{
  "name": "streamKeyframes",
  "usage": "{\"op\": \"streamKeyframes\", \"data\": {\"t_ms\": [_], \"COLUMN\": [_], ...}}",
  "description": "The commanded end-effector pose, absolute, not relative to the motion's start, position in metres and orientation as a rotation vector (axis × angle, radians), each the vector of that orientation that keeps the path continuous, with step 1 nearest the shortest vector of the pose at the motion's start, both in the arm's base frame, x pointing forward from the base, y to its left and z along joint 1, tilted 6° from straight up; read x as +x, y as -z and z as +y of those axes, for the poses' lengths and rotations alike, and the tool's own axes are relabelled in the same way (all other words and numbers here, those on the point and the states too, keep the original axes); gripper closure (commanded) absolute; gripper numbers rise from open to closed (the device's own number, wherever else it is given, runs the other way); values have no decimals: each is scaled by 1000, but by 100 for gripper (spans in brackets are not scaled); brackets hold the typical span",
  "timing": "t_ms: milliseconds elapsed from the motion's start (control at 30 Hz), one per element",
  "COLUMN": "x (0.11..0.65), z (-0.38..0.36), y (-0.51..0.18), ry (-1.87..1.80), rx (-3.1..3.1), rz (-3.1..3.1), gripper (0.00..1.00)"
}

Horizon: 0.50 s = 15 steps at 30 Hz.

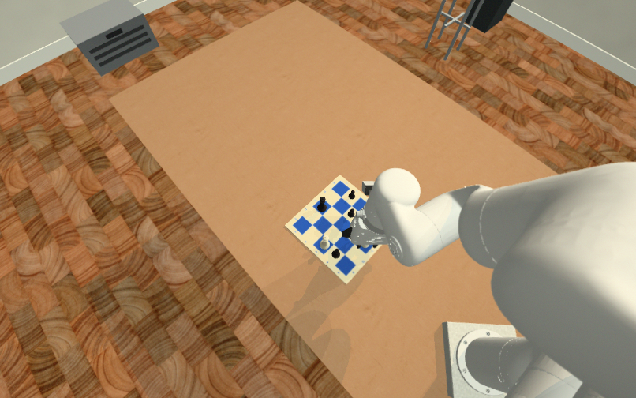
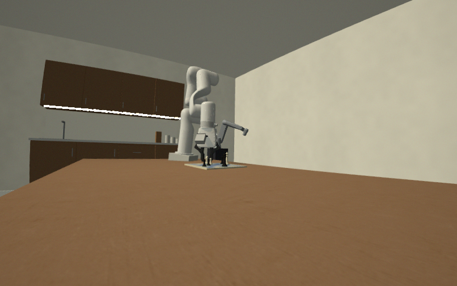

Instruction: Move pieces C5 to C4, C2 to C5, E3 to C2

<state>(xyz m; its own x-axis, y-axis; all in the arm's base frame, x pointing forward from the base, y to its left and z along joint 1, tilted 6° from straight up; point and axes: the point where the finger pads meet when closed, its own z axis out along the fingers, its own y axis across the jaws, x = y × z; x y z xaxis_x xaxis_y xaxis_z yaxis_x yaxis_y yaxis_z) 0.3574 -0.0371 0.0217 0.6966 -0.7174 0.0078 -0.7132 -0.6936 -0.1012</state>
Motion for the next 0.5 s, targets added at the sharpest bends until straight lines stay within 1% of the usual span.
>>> {"op": "streamKeyframes", "data": {"t_ms": [0, 233, 467], "x": [359, 358, 356], "z": [-37, -38, -40], "y": [-23, -30, -62], "ry": [76, 76, 76], "rx": [-2809, -2809, -2809], "rz": [1187, 1187, 1187], "gripper": [63, 63, 63]}}
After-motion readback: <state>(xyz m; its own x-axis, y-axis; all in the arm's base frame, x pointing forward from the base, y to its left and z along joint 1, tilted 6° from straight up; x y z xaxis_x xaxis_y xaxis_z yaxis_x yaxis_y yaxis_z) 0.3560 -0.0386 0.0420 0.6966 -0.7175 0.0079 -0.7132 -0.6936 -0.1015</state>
